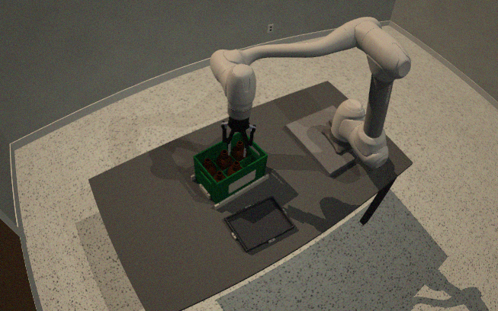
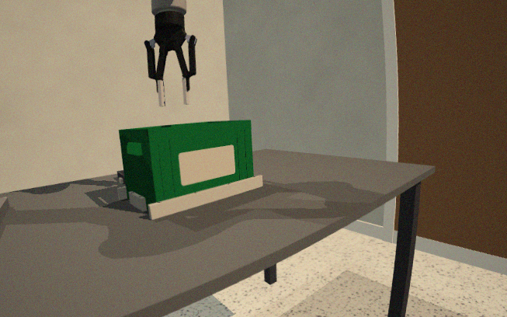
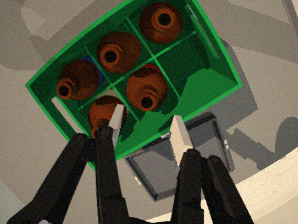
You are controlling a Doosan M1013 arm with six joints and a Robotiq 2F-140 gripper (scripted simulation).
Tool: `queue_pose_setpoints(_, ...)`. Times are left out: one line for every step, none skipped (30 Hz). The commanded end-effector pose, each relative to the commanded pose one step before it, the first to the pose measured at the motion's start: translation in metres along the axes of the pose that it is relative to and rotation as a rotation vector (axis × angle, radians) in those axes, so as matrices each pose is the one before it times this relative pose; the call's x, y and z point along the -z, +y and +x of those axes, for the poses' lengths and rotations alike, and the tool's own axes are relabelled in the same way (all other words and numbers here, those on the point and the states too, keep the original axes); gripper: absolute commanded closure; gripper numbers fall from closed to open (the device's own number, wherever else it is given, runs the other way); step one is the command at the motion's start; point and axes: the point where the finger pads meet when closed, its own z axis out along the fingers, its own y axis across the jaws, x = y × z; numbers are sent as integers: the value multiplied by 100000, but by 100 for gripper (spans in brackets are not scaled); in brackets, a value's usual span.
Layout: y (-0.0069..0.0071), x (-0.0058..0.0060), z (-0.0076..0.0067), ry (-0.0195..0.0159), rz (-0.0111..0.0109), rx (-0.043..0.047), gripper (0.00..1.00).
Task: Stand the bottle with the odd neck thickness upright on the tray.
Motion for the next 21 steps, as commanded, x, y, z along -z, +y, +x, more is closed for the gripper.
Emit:
queue_pose_setpoints(2, -155, 3, -11, 4, -3, 62)
queue_pose_setpoints(0, -74, 0, 0, 0, 0, 62)
queue_pose_setpoints(0, 0, 0, 0, 0, 0, 62)
queue_pose_setpoints(0, 0, 0, 0, 0, 0, 62)
queue_pose_setpoints(0, -81, 0, 0, 0, 0, 62)
queue_pose_setpoints(0, -87, 0, 0, 0, 0, 62)
queue_pose_setpoints(0, -94, 0, 0, 0, 0, 62)
queue_pose_setpoints(0, -100, 0, 0, 0, 0, 62)
queue_pose_setpoints(0, -106, 0, 0, 0, 0, 62)
queue_pose_setpoints(0, -111, 0, 0, 0, 0, 62)
queue_pose_setpoints(0, -116, 0, 0, 0, 0, 62)
queue_pose_setpoints(0, -121, 0, 0, 0, 0, 62)
queue_pose_setpoints(0, -125, 0, 0, 0, 0, 62)
queue_pose_setpoints(0, -128, 0, 0, 0, 0, 62)
queue_pose_setpoints(0, -131, 0, 0, 0, 0, 62)
queue_pose_setpoints(0, -134, 0, 0, 0, 0, 62)
queue_pose_setpoints(0, -135, 0, 0, 0, 0, 62)
queue_pose_setpoints(0, -137, 0, 0, 0, 0, 62)
queue_pose_setpoints(0, -137, 0, 0, 0, 0, 62)
queue_pose_setpoints(0, 0, 0, 0, 0, 0, 62)
queue_pose_setpoints(0, 0, 0, 0, 0, 0, 62)
